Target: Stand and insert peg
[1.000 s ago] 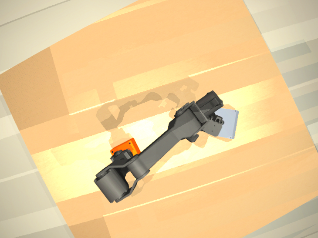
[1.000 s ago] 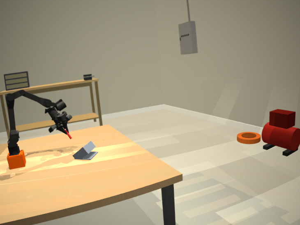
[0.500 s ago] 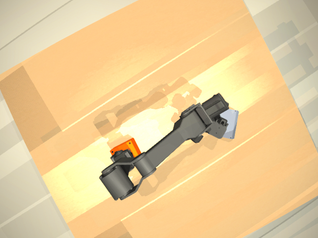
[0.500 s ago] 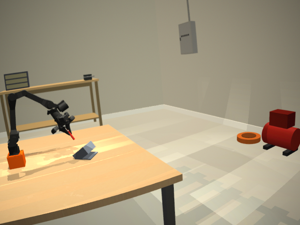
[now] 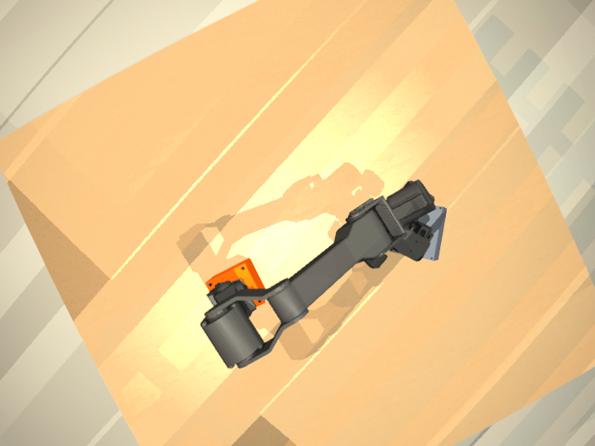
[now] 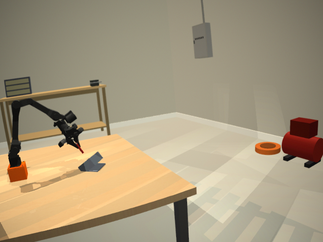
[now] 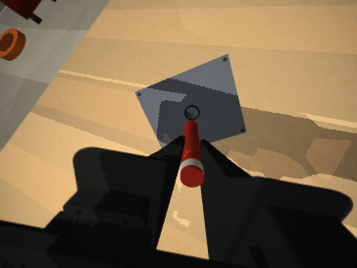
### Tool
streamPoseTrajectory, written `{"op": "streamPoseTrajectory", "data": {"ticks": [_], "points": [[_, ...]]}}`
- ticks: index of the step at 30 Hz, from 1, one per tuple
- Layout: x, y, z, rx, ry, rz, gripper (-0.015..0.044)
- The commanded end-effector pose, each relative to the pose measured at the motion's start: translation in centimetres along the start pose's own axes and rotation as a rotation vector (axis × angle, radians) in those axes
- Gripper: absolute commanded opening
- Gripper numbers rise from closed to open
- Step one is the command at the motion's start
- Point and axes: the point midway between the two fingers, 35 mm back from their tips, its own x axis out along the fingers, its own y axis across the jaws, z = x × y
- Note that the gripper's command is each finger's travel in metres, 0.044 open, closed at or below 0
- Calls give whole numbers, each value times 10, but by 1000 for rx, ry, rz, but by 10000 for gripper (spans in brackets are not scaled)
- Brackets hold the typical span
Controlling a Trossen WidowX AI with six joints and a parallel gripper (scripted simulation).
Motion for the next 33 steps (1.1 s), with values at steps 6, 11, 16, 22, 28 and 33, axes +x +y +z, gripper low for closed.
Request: {"op": "streamPoseTrajectory", "data": {"ticks": [6, 11, 16, 22, 28, 33], "points": [[12, -1, 1, 0, -2, 2, 0], [16, -1, 2, 2, -4, 2, 0], [20, -1, 2, 4, -5, 2, 0], [29, -1, 2, 6, -5, 2, 0], [38, -1, 2, 6, -6, 2, 0], [36, -2, 2, 11, -8, -1, 0]]}}
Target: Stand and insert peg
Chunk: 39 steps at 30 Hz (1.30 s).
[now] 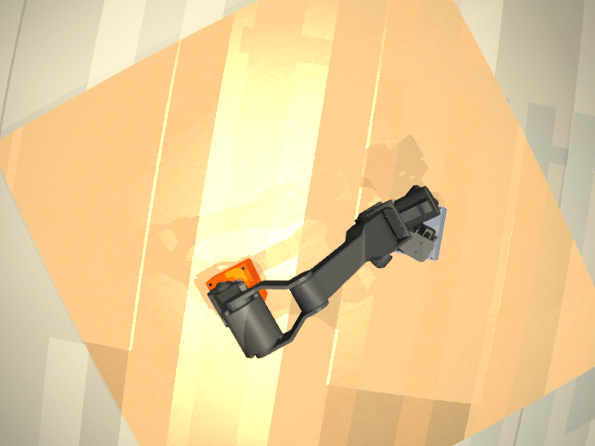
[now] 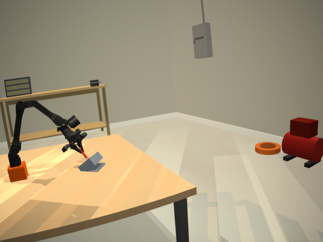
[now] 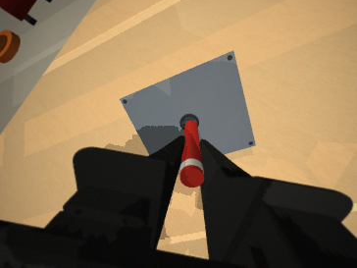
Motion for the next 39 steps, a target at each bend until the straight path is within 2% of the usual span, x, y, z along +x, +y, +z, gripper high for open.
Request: {"op": "streamPoseTrajectory", "data": {"ticks": [1, 39], "points": [[-1, 0, 0, 1, -1, 2, 0], [10, 4, 1, 1, -1, 2, 0]]}}
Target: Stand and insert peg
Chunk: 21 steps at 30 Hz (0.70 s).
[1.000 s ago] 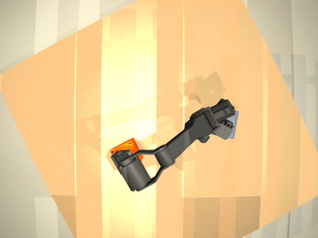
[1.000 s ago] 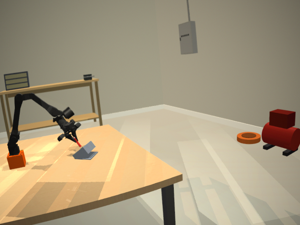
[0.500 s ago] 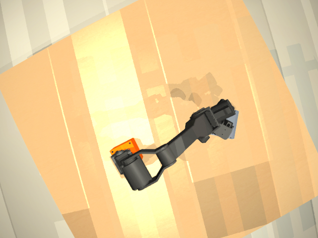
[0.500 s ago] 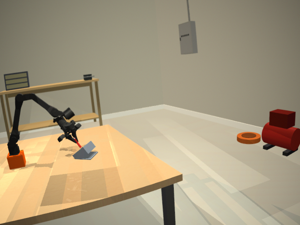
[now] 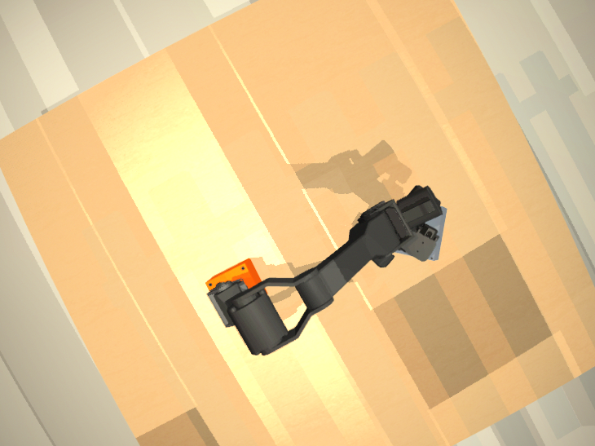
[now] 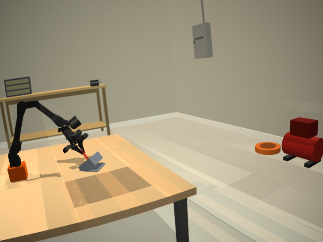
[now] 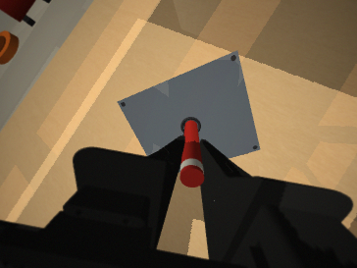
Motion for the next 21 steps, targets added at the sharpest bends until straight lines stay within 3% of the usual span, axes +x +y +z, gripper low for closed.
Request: {"op": "streamPoseTrajectory", "data": {"ticks": [1, 21], "points": [[2, 2, 1, -3, 0, 6, 0], [15, 2, 0, -3, 0, 7, 0]]}}
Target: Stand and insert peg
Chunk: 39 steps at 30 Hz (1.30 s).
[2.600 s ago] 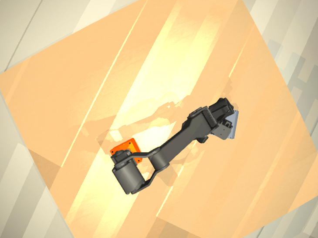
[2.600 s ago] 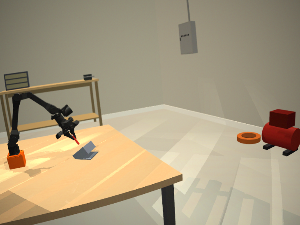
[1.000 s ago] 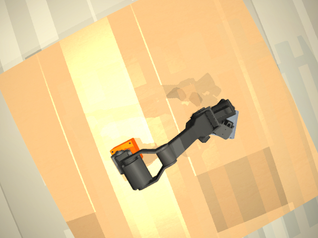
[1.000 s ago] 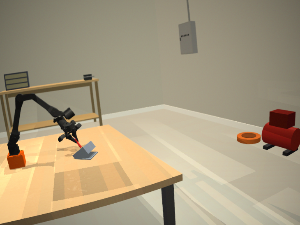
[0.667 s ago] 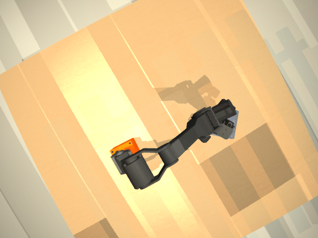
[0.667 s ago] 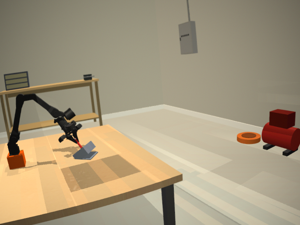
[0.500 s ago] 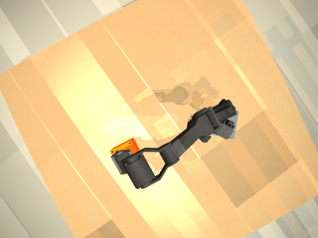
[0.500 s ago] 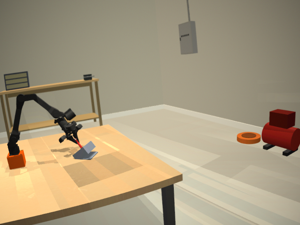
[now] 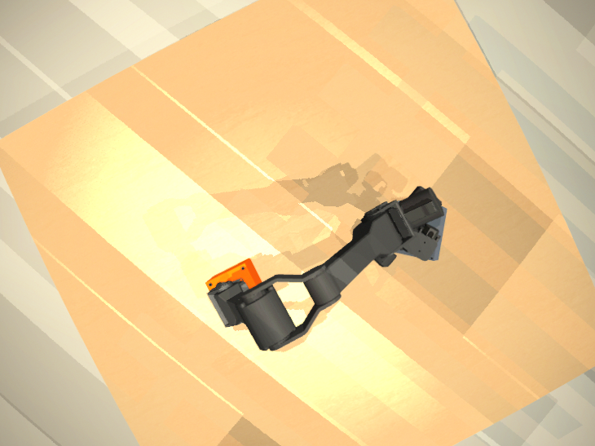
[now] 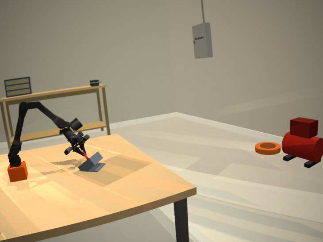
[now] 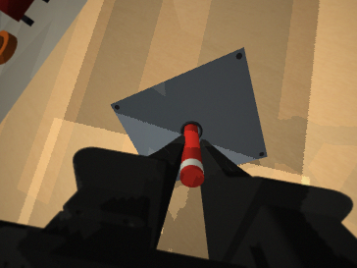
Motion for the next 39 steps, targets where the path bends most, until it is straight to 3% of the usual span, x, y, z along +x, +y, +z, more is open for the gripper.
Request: {"op": "streamPoseTrajectory", "data": {"ticks": [1, 30, 39], "points": [[2, 2, 0, -3, 1, 6, 0], [10, 0, 0, 0, 0, 0, 0], [10, 0, 0, 0, 0, 0, 236]]}}
